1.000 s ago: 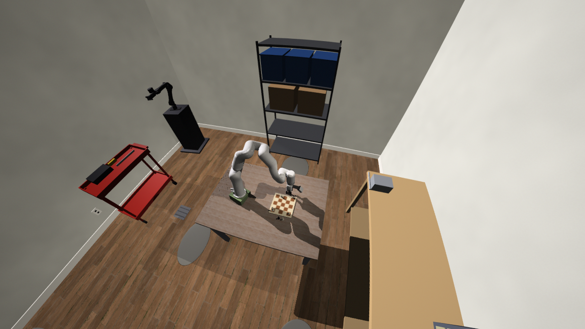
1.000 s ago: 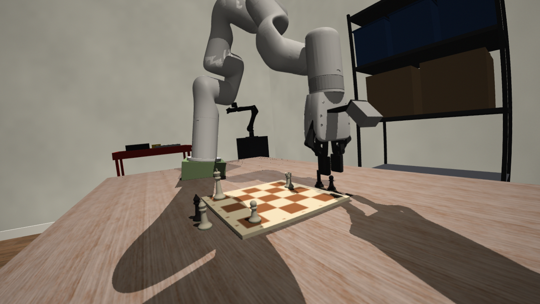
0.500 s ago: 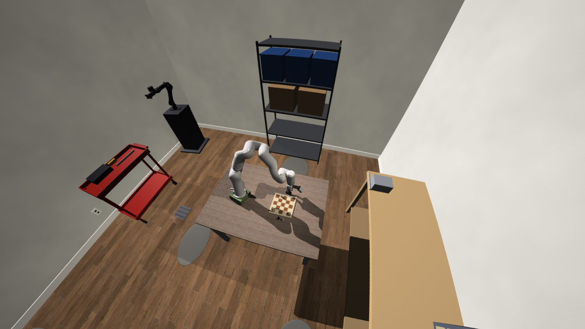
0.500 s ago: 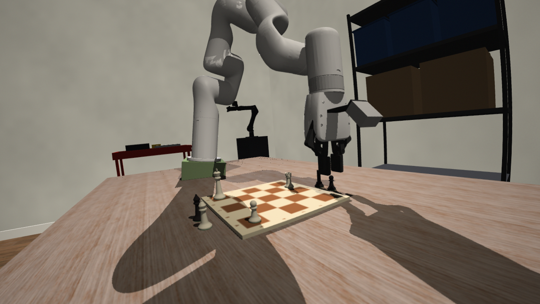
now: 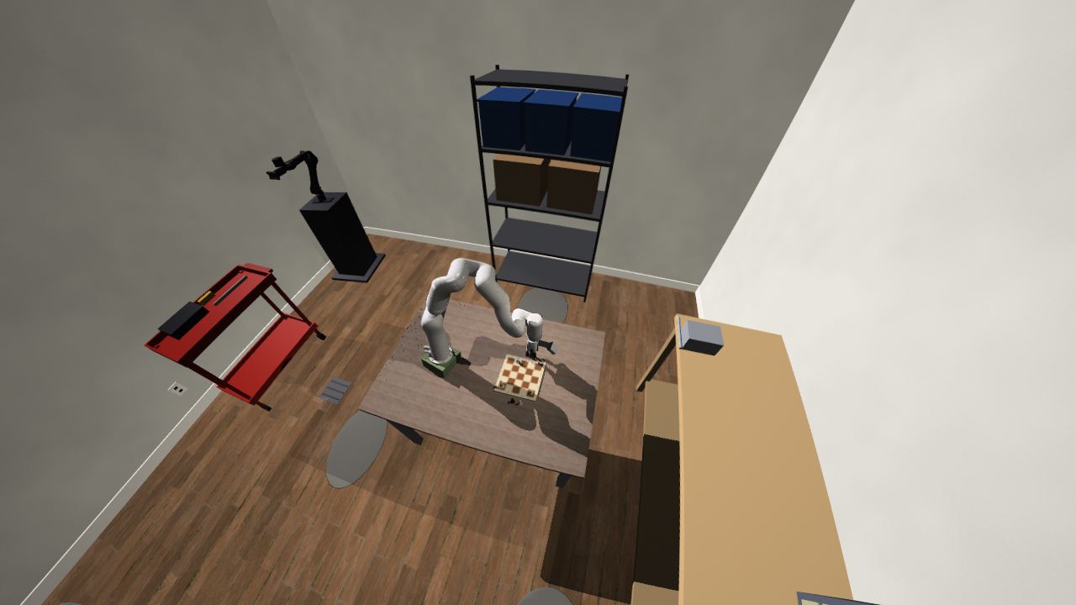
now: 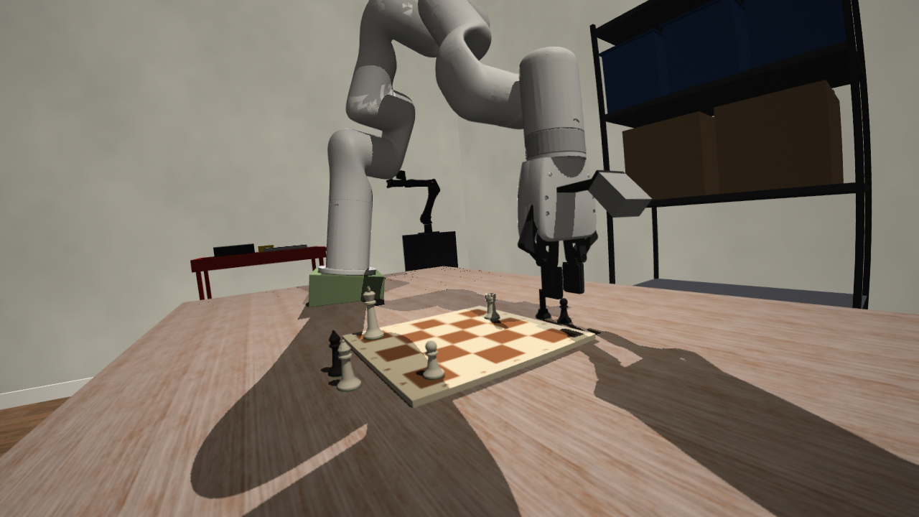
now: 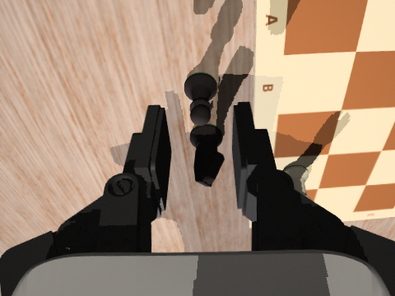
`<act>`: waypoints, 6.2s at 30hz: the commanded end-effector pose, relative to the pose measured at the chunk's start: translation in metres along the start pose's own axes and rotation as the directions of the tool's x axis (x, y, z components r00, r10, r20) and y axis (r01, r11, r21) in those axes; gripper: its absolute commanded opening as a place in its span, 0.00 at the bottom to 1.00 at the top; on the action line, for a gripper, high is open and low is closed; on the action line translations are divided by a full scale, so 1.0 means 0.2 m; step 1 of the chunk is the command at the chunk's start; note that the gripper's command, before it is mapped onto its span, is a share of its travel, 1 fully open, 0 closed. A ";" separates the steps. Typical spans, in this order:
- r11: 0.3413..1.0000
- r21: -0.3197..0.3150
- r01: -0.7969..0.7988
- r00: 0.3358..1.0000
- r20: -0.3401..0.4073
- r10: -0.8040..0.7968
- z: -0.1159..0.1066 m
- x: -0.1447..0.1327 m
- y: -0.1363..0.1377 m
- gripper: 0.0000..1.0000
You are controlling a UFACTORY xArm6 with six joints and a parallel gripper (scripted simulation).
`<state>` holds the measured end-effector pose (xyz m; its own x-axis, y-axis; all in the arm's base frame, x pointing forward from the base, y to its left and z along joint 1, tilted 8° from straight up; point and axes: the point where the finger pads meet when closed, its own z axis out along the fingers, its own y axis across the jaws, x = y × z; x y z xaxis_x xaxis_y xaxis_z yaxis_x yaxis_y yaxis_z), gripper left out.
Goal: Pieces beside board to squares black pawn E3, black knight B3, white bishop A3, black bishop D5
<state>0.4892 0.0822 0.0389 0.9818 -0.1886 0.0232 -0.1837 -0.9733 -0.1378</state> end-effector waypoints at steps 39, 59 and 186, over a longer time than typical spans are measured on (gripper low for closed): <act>1.000 0.001 0.000 1.000 -0.004 0.000 0.15 0.01 0.00 0.34; 1.000 0.001 0.000 1.000 -0.004 0.000 0.15 0.01 0.00 0.34; 0.999 0.001 0.048 0.999 -0.004 -0.048 0.02 -0.53 0.72 0.00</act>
<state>0.3551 -0.0386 0.0219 0.9895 -0.1421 0.0284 -0.1370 -0.9814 -0.1348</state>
